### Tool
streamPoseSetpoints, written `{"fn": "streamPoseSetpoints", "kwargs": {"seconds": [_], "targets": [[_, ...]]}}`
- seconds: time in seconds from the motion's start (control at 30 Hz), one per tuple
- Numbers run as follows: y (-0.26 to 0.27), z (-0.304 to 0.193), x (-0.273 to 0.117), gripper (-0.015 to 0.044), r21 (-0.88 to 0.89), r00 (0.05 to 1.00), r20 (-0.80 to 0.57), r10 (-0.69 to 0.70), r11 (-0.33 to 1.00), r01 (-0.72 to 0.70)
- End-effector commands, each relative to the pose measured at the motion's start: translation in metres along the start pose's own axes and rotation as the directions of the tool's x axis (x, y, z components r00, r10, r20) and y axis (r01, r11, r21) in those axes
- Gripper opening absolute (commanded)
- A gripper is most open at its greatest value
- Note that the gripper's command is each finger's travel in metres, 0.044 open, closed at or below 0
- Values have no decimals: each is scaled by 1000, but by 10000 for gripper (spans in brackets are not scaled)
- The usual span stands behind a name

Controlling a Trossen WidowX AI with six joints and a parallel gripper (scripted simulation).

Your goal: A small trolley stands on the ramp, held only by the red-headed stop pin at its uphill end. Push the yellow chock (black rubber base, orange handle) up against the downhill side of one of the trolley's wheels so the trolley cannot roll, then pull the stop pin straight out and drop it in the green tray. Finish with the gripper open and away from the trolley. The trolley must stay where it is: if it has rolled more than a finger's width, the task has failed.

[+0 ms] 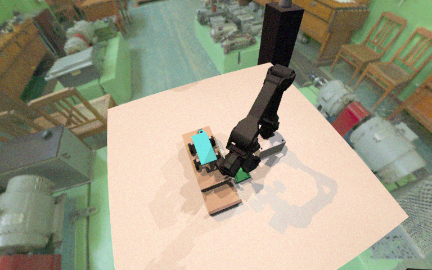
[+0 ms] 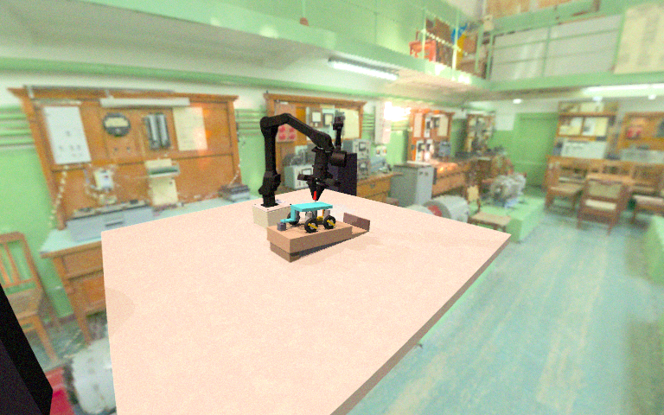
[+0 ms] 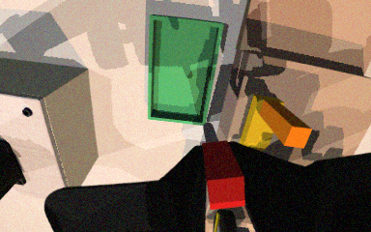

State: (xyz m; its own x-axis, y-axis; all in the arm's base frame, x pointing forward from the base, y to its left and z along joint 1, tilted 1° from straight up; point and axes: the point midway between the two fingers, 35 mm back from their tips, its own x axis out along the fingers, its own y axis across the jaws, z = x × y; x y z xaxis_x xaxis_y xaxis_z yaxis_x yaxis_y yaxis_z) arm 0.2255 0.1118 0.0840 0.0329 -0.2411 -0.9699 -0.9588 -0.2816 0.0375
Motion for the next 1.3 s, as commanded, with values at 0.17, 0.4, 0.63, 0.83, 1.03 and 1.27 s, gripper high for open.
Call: {"fn": "streamPoseSetpoints", "kwargs": {"seconds": [0.17,0.4,0.63,0.83,1.03,1.27], "targets": [[2,-1,1,0,-268,998,53,-19,963,33],[3,-3,1,0,-460,995,92,-28,886,67],[3,-4,2,0,-630,991,131,-32,769,108],[3,-5,2,0,-752,986,163,-38,642,149],[3,-7,2,0,-848,980,195,-45,493,192],[3,-8,1,0,-923,971,231,-54,305,236]]}}
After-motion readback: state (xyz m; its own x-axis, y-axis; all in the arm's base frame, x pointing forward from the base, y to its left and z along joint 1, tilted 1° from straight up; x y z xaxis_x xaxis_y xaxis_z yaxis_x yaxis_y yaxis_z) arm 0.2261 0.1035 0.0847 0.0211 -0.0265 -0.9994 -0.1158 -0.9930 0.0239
